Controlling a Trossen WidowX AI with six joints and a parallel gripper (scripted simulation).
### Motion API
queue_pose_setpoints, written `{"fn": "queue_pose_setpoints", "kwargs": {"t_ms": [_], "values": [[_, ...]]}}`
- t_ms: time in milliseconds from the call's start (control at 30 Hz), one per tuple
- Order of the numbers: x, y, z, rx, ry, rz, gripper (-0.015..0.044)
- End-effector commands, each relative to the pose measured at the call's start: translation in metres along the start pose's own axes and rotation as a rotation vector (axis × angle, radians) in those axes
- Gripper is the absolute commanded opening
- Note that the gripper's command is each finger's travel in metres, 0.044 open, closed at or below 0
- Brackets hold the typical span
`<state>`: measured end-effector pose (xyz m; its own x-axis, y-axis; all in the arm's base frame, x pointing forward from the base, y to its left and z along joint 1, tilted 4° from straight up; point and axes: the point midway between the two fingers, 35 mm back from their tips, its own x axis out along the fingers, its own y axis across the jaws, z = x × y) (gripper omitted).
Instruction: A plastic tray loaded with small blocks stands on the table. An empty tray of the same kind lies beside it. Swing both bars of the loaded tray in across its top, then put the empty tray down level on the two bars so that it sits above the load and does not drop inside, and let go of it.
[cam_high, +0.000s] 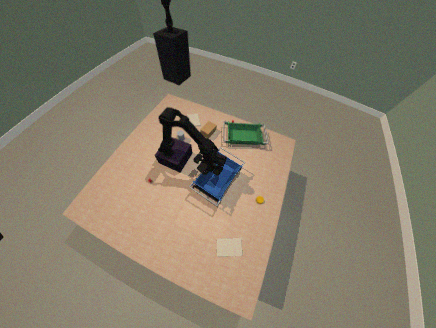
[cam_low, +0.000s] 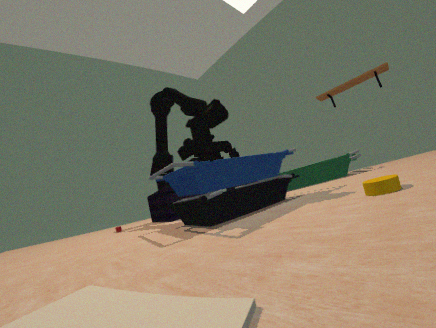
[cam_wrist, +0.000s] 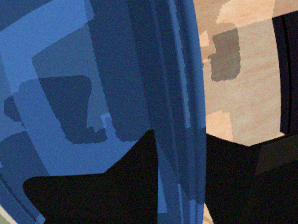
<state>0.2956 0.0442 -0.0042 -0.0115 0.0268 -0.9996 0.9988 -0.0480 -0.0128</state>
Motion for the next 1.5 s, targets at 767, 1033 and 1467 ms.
{"fn": "queue_pose_setpoints", "kwargs": {"t_ms": [767,1033,1467], "values": [[0.0078,-0.0059,0.0001,0.002,-0.001,-0.023,0.0000],[0.0078,-0.0059,0.0001,0.002,-0.001,-0.023,0.0000],[0.0078,-0.0059,0.0001,0.002,-0.001,-0.023,0.0044]]}}
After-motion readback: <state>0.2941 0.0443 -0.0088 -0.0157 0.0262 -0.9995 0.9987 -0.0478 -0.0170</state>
